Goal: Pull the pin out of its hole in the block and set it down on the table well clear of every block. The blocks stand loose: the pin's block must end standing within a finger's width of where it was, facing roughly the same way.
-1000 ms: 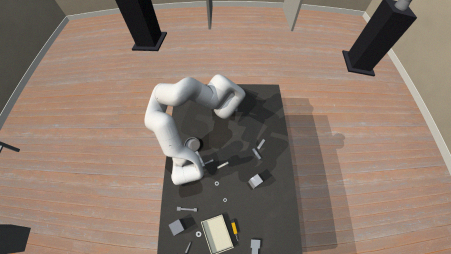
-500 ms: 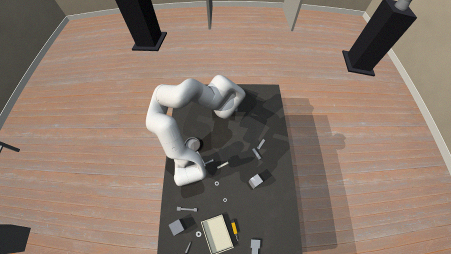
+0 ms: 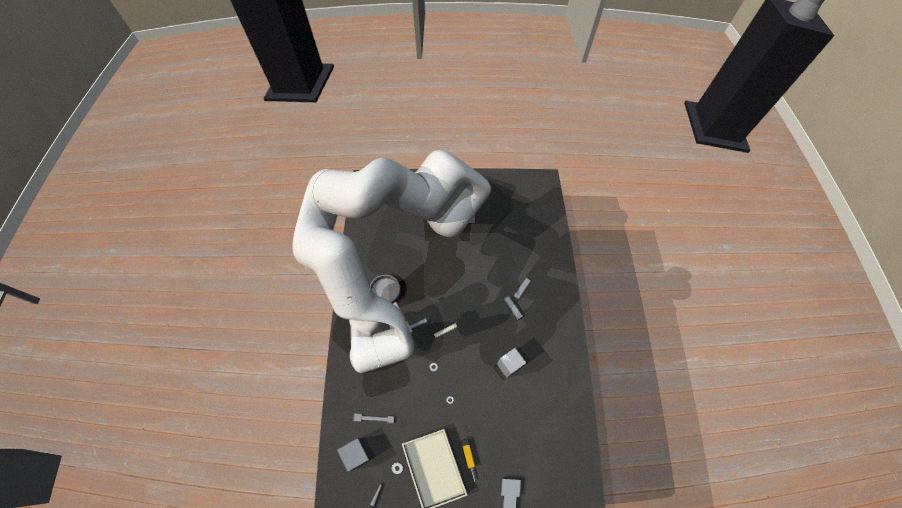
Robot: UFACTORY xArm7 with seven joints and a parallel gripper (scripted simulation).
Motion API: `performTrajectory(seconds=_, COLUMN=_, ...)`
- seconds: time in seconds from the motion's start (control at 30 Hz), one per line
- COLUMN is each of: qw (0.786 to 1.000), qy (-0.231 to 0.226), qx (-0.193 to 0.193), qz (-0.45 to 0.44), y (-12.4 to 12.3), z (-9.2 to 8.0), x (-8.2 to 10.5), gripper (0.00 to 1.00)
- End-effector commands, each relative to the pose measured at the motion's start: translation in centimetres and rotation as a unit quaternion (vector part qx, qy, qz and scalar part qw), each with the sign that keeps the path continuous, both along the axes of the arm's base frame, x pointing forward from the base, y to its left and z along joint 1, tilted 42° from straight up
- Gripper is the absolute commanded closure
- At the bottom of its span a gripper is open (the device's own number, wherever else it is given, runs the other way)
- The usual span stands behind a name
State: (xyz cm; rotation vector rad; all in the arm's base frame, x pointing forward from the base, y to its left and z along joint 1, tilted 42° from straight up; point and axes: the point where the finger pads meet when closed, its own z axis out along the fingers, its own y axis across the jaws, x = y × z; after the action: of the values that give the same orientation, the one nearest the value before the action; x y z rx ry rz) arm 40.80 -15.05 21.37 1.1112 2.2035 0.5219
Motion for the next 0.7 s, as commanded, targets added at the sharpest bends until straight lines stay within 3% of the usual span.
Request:
performTrajectory(seconds=0.0, qw=1.000, qy=0.000, qx=-0.003, qz=-0.001, y=-0.06, z=0.05, x=0.03, gripper=0.57)
performTrajectory(seconds=0.1, qw=1.000, qy=0.000, qx=-0.003, qz=-0.001, y=-0.06, z=0.05, x=0.03, gripper=0.57)
performTrajectory(seconds=0.13, qw=1.000, qy=0.000, qx=-0.003, qz=-0.001, y=-0.06, z=0.05, x=0.03, gripper=1.00)
performTrajectory(seconds=0.67, qw=1.000, qy=0.000, qx=-0.003, qz=-0.001, y=-0.06, z=0.05, x=0.03, gripper=1.00)
